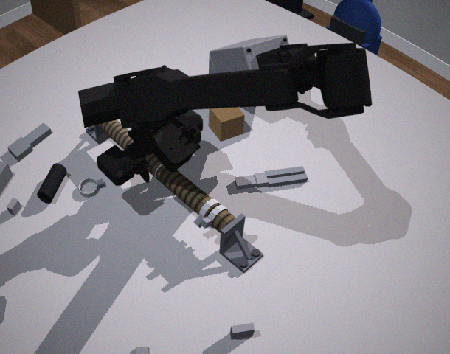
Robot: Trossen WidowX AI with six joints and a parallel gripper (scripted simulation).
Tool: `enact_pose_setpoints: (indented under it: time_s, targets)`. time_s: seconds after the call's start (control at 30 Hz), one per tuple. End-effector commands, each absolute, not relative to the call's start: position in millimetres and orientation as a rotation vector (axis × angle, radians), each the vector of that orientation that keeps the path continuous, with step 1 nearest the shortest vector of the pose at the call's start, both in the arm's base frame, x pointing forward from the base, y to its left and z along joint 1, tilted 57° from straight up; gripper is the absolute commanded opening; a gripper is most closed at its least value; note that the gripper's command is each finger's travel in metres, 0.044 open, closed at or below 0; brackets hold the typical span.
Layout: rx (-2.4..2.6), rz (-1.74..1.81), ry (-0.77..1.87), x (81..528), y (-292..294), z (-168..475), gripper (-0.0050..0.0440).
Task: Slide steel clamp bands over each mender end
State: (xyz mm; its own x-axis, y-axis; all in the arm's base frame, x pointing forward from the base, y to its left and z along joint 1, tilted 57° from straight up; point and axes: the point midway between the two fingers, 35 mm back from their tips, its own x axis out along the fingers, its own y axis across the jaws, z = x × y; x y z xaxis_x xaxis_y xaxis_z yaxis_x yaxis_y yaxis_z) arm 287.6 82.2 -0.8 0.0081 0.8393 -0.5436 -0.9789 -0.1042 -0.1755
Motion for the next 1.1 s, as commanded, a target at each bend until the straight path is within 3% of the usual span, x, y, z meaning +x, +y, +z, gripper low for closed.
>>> enact_pose_setpoints:
  time_s: [0.0, 0.67, 0.73, 0.87, 1.07]
  targets:
    - [-0.608, 1.565, 0.293, 287.9, 81.8, -0.9, 0.0150]
    - [-0.608, 1.565, 0.293, 287.9, 81.8, -0.9, 0.0037]
    - [-0.608, 1.565, 0.293, 287.9, 81.8, -0.9, 0.0000]
    - [-0.608, 1.565, 0.293, 287.9, 81.8, -0.9, 0.0000]
    - [-0.608, 1.565, 0.293, 287.9, 81.8, -0.9, 0.0144]
